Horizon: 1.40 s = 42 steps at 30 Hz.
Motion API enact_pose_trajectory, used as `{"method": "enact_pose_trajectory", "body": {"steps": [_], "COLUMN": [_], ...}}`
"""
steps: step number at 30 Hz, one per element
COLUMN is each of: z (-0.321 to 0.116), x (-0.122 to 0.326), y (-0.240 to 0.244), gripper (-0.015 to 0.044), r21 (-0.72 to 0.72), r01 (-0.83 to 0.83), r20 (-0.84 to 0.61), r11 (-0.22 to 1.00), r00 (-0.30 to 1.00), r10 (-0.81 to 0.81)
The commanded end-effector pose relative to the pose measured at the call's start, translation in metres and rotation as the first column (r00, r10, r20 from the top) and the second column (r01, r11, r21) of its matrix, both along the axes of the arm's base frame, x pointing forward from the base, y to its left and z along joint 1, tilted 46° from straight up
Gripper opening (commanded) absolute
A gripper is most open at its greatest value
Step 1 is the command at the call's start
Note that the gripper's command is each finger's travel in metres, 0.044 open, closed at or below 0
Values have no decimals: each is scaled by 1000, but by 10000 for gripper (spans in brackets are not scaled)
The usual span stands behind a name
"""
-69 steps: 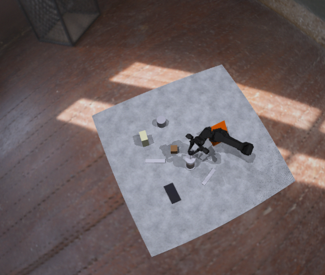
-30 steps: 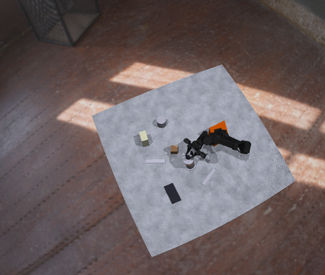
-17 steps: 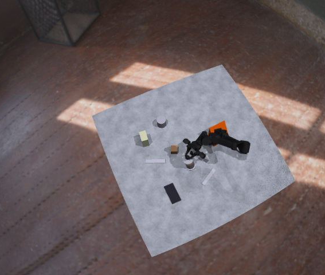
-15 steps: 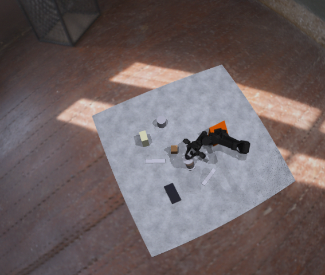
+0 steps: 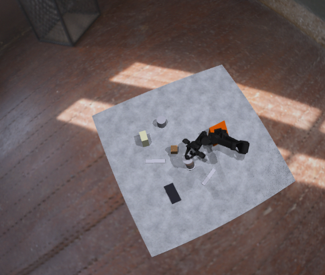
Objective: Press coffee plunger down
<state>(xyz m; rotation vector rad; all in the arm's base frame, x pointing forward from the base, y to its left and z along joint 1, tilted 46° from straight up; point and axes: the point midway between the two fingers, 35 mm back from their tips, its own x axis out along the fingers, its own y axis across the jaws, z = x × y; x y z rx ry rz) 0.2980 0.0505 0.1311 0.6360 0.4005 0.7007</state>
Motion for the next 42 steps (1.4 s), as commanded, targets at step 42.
{"method": "enact_pose_trajectory", "body": {"steps": [42], "z": [-3], "x": [1], "y": [1], "gripper": [126], "r21": [6], "r01": [-11], "r20": [-11], "r11": [1000], "r00": [1000], "r10": [11]}}
